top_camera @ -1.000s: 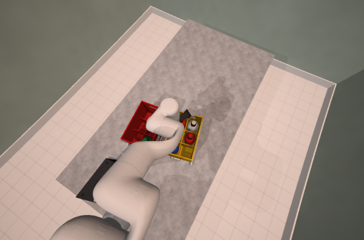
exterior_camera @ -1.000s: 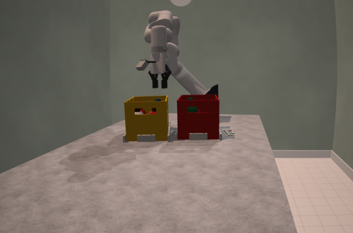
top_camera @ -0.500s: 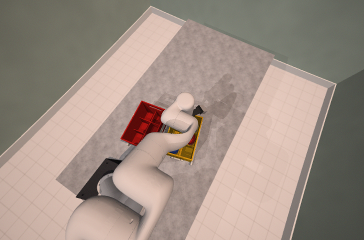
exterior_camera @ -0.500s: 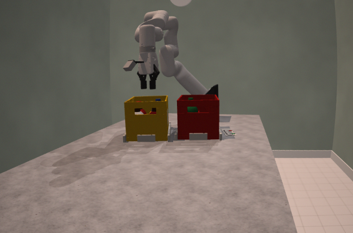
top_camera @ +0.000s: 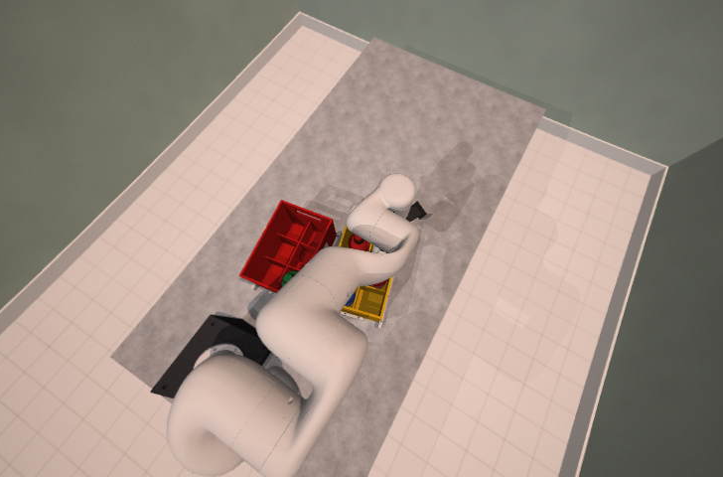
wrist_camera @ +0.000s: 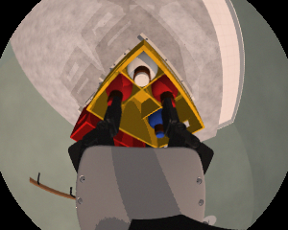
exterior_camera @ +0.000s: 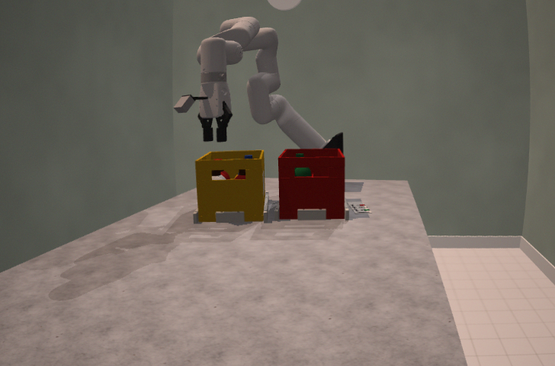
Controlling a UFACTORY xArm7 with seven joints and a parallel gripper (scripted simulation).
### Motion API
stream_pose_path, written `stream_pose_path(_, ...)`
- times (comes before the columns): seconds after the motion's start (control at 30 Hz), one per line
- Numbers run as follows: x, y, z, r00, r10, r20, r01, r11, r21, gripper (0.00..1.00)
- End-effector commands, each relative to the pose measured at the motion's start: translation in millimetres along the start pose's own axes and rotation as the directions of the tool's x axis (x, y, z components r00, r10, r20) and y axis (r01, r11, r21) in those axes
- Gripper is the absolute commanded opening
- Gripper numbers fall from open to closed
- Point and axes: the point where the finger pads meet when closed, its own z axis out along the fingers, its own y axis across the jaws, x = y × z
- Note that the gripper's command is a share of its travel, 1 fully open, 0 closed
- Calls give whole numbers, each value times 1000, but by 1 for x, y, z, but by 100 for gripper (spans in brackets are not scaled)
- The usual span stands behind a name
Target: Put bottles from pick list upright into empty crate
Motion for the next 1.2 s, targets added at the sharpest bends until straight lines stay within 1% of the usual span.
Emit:
stream_pose_path(0.0,4,-1,-2,1000,-2,0,2,1000,1,65)
stream_pose_path(0.3,4,-1,-2,1000,-2,0,2,1000,1,65)
stream_pose_path(1.17,4,-1,30,1000,-2,0,2,1000,1,65)
